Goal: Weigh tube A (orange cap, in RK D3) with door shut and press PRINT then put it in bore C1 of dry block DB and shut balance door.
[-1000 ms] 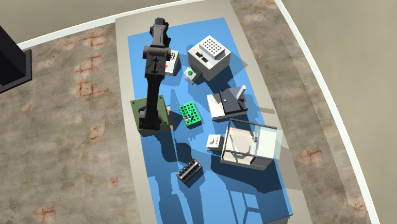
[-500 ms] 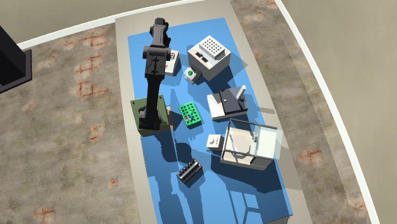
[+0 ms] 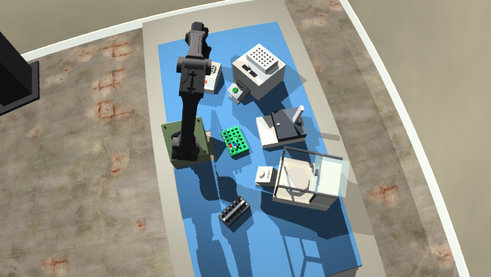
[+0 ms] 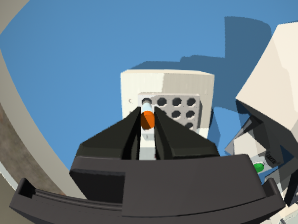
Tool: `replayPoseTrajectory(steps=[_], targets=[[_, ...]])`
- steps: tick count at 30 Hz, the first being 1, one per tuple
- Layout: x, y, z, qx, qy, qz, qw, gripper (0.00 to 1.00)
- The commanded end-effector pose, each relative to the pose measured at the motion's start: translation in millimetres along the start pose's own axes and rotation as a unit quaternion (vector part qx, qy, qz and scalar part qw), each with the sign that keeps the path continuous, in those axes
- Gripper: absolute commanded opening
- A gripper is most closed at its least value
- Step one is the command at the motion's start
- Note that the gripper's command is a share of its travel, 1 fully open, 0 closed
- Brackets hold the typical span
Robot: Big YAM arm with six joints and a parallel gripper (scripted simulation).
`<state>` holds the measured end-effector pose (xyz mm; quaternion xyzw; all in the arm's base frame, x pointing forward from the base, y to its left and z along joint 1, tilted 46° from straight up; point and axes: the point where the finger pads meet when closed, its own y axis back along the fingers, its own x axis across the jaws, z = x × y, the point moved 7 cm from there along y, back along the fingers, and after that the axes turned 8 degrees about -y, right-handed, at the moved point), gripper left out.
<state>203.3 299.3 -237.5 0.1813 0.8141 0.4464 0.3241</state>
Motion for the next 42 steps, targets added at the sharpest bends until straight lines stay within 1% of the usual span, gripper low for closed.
replayPoseTrajectory(steps=[1, 20, 42], targets=[[-2.7, -15.2, -6.5, 0.016, 0.006, -0.005, 1.000, 0.09], [-2.6, -15.1, -5.9, 0.017, 0.006, -0.005, 1.000, 0.09], [-1.0, -9.8, 6.3, 0.007, 0.003, -0.001, 1.000, 0.09]])
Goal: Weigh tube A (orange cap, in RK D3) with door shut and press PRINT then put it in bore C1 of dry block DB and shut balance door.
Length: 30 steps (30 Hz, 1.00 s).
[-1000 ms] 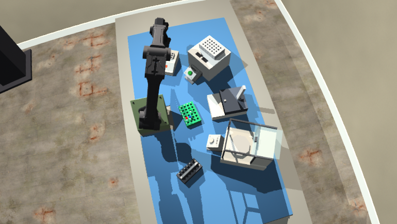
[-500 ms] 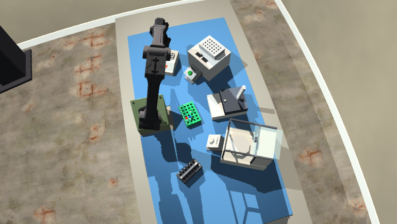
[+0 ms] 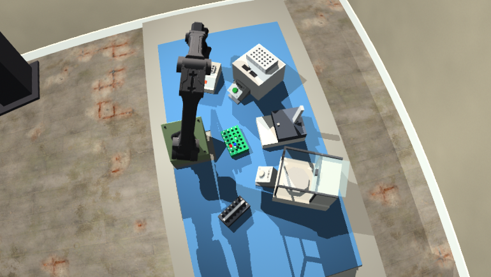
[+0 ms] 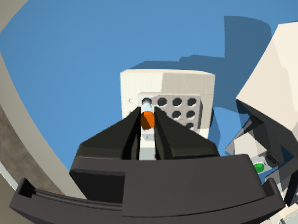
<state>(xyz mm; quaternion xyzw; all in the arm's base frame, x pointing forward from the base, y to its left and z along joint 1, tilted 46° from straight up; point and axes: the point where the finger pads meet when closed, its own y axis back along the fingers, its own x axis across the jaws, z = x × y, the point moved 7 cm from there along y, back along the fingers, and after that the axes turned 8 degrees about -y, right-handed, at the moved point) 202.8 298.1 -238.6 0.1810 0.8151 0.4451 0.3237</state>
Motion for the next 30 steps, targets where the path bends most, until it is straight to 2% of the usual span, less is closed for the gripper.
replayPoseTrajectory(steps=[1, 30], targets=[[-0.9, -7.8, 7.6, 0.005, 0.002, -0.001, 1.000, 0.09], [1.4, -2.0, 21.2, -0.007, -0.001, 0.003, 1.000, 0.09]])
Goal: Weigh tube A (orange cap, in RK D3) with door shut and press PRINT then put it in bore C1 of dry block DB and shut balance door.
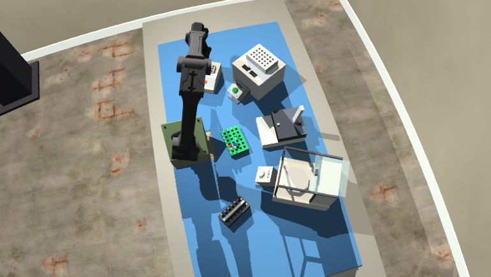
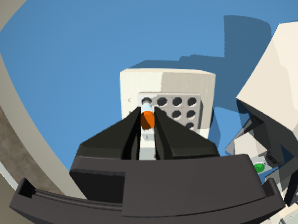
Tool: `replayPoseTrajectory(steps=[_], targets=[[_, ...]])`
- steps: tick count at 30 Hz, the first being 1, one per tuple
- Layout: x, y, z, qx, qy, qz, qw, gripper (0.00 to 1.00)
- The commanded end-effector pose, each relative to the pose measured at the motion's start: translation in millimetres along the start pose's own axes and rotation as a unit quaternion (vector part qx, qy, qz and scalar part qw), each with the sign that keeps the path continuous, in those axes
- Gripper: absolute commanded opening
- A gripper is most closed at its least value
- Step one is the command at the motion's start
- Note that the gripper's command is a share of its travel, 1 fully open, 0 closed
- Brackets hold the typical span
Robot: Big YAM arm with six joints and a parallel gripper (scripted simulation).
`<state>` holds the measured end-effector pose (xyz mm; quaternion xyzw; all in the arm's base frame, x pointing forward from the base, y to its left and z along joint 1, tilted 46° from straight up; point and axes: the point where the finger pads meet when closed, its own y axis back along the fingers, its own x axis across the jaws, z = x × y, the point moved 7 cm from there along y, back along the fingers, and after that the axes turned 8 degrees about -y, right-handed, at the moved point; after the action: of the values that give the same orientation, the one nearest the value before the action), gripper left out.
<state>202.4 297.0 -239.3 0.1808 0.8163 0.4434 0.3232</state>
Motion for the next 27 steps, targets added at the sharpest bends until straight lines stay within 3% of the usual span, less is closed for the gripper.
replayPoseTrajectory(steps=[1, 27], targets=[[1.6, -0.7, 21.9, -0.009, -0.002, 0.004, 1.000, 0.09], [2.0, -1.5, 24.1, -0.008, -0.002, 0.003, 1.000, 0.09]])
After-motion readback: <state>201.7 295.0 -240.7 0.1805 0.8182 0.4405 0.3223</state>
